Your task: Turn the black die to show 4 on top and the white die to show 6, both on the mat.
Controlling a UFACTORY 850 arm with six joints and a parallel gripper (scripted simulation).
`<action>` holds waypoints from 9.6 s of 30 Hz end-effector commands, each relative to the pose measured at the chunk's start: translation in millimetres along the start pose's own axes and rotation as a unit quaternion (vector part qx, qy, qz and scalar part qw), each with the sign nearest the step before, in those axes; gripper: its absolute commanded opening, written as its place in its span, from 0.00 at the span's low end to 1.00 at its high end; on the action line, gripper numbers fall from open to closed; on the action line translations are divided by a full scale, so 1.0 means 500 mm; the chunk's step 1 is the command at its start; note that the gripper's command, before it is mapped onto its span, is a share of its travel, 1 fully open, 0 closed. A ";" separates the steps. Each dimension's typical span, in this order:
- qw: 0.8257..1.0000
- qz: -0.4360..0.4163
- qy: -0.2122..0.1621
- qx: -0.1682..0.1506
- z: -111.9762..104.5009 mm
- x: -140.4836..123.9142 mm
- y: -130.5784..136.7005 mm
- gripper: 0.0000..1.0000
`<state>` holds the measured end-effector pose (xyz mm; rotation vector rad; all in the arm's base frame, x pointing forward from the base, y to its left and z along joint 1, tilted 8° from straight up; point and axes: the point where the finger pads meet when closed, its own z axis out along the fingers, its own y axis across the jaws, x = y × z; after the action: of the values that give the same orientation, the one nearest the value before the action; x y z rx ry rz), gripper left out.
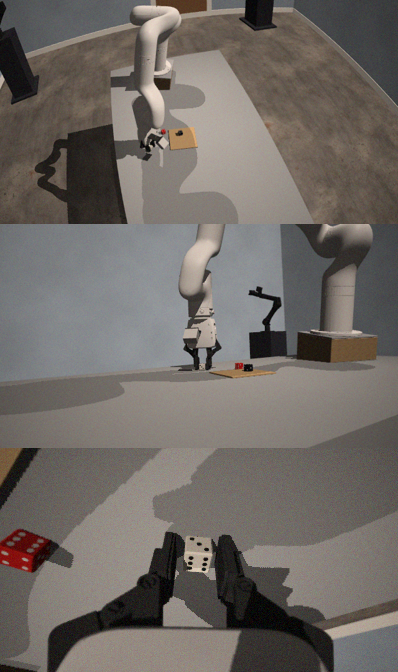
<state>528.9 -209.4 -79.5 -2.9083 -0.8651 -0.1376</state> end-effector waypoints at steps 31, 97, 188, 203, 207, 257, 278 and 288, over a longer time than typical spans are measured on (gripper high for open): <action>1.000 0.000 0.001 -0.001 -0.001 0.001 0.002 0.15; 1.000 0.002 0.001 -0.001 -0.202 0.003 0.000 0.15; 0.947 0.320 0.001 -0.001 -0.018 0.258 -0.255 0.15; 0.947 0.320 0.001 -0.001 -0.018 0.258 -0.255 0.15; 0.947 0.320 0.001 -0.001 -0.018 0.258 -0.255 0.15; 0.947 0.320 0.001 -0.001 -0.015 0.260 -0.256 0.15; 0.947 0.320 0.001 -0.001 -0.010 0.260 -0.256 0.15; 0.947 0.320 0.001 -0.001 -0.010 0.260 -0.256 0.15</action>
<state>565.9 -33.3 -50.6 -3.0114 0.1105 -0.0788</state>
